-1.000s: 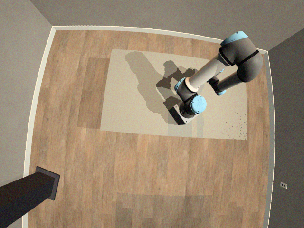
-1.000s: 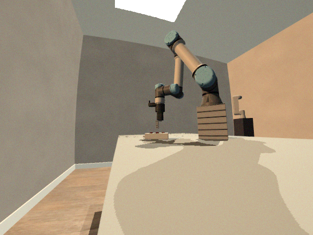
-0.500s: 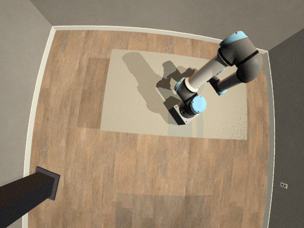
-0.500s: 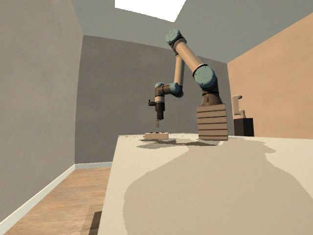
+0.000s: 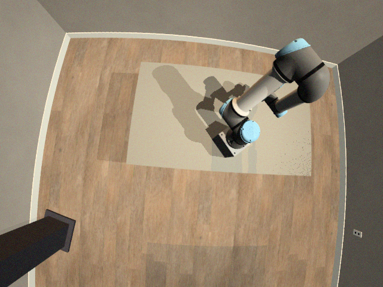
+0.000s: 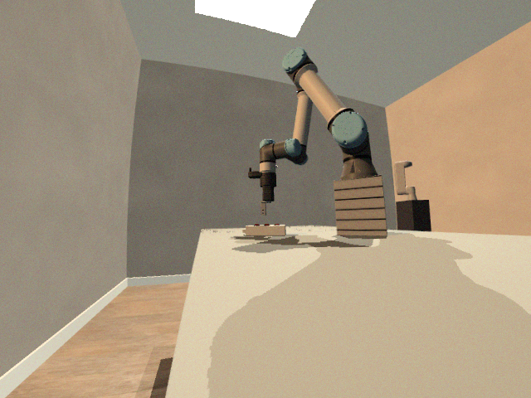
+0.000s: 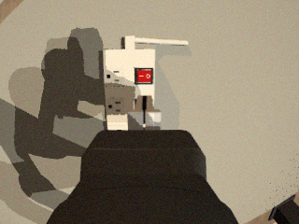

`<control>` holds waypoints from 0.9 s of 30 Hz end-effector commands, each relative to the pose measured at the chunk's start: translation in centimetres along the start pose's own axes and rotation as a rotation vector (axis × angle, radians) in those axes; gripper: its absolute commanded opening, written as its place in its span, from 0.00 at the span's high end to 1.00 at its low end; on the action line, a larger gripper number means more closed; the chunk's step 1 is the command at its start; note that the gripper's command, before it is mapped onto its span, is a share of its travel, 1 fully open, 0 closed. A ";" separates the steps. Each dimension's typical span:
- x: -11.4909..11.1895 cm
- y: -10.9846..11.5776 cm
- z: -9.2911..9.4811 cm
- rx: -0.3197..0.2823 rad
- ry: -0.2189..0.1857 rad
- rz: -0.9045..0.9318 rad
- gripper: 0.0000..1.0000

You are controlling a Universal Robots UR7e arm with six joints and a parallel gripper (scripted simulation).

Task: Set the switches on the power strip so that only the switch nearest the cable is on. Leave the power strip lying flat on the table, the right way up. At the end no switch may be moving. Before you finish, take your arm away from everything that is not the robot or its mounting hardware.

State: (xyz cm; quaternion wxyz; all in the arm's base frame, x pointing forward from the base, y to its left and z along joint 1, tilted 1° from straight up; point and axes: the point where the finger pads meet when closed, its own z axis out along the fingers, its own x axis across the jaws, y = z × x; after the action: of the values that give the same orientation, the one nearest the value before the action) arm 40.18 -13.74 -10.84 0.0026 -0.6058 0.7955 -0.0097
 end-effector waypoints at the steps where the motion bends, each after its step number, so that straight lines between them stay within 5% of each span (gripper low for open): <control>1: -0.7 -3.3 -1.1 0.005 0.003 0.000 1.00; 27: -0.7 -3.2 -1.0 0.002 0.002 0.000 1.00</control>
State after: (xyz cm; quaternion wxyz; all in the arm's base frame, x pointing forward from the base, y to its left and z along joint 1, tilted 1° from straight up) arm 43.24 -13.82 -9.87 0.0024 -0.6054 0.7959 -0.0092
